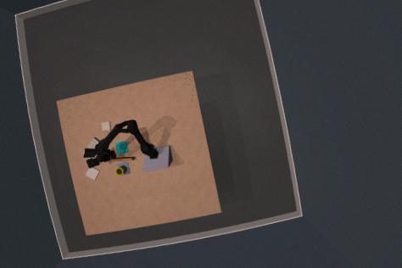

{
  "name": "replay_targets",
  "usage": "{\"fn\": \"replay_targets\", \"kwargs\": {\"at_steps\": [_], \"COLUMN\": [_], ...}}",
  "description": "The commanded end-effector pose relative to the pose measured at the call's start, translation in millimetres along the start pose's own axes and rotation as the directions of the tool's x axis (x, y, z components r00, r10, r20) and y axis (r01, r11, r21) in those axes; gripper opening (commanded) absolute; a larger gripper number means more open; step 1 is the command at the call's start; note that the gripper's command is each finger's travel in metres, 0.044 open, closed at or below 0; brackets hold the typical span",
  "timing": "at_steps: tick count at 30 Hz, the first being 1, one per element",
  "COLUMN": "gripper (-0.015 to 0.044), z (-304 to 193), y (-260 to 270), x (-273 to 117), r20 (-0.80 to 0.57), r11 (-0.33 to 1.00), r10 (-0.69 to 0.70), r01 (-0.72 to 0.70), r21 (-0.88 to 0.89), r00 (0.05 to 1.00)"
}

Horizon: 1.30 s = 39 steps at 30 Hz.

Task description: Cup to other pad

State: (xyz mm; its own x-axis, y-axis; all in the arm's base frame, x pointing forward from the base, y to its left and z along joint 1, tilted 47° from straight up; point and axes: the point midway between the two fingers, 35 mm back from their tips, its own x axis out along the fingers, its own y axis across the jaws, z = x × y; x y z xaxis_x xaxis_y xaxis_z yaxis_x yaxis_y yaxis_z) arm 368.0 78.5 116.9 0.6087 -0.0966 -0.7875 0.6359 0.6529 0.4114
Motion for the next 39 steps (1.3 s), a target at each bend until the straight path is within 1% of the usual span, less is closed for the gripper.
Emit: {"fn": "replay_targets", "kwargs": {"at_steps": [1, 5, 9, 12, 16, 31, 39], "gripper": [0.0167, 0.0167, 0.0167, 0.0167, 0.0167, 0.0167, 0.0167], "z": [-57, -82, -105, -121, -133, -133, -130], "y": [-28, -44, -58, -69, -78, -78, -84], "x": [37, 49, 58, 63, 68, 68, 75], "r20": [-0.032, 0.006, 0.078, 0.155, 0.248, 0.253, 0.253], "r11": [0.925, 0.852, 0.778, 0.73, 0.695, 0.694, 0.695], "r10": [-0.335, -0.48, -0.598, -0.665, -0.708, -0.71, -0.709], "r01": [0.336, 0.464, 0.554, 0.592, 0.592, 0.591, 0.591], "r21": [0.178, 0.242, 0.297, 0.34, 0.407, 0.41, 0.41], "r00": [0.942, 0.877, 0.798, 0.731, 0.661, 0.658, 0.658]}}
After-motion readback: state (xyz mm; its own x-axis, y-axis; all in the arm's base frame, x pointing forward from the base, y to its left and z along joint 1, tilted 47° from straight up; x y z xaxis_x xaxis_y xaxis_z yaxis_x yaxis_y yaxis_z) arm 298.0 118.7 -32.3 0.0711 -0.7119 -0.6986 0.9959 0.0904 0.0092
